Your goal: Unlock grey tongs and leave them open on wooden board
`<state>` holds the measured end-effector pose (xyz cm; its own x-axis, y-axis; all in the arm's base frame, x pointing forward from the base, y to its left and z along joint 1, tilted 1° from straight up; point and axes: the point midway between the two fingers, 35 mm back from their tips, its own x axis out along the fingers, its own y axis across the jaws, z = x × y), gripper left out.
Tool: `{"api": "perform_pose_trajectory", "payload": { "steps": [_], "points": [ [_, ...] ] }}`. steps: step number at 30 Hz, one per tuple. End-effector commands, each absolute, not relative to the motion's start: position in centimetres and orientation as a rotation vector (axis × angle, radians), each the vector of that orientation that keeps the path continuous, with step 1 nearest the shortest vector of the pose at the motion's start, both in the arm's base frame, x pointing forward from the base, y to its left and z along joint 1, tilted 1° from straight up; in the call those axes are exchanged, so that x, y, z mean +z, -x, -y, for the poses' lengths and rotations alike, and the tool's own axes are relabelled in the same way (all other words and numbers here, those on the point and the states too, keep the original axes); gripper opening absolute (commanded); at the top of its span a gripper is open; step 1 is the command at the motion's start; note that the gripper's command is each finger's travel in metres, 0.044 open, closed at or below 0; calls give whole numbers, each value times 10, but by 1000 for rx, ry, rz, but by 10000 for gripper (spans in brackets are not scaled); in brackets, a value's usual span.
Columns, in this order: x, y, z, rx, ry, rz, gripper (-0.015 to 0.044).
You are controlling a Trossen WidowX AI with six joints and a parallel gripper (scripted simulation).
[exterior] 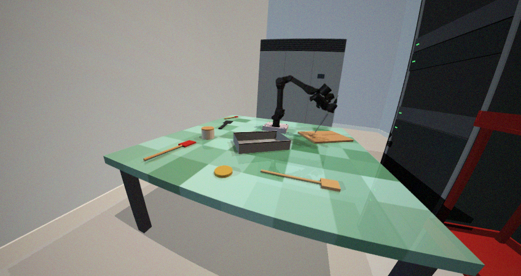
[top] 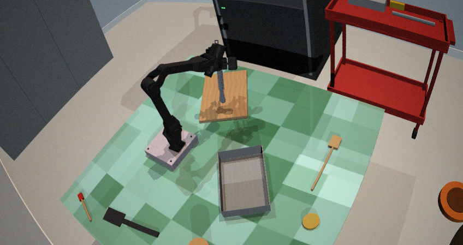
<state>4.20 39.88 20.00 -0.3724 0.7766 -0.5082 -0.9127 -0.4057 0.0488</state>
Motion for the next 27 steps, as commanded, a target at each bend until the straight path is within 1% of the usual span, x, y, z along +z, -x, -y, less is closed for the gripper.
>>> {"api": "perform_pose_trajectory", "payload": {
  "steps": [1, 8, 27],
  "points": [
    [213, -40, -391, 1983, 431, -323, -150],
    [230, -37, -373, 2041, 334, -194, -150],
    [230, -37, -372, 2042, 332, -190, -150]
  ]
}}
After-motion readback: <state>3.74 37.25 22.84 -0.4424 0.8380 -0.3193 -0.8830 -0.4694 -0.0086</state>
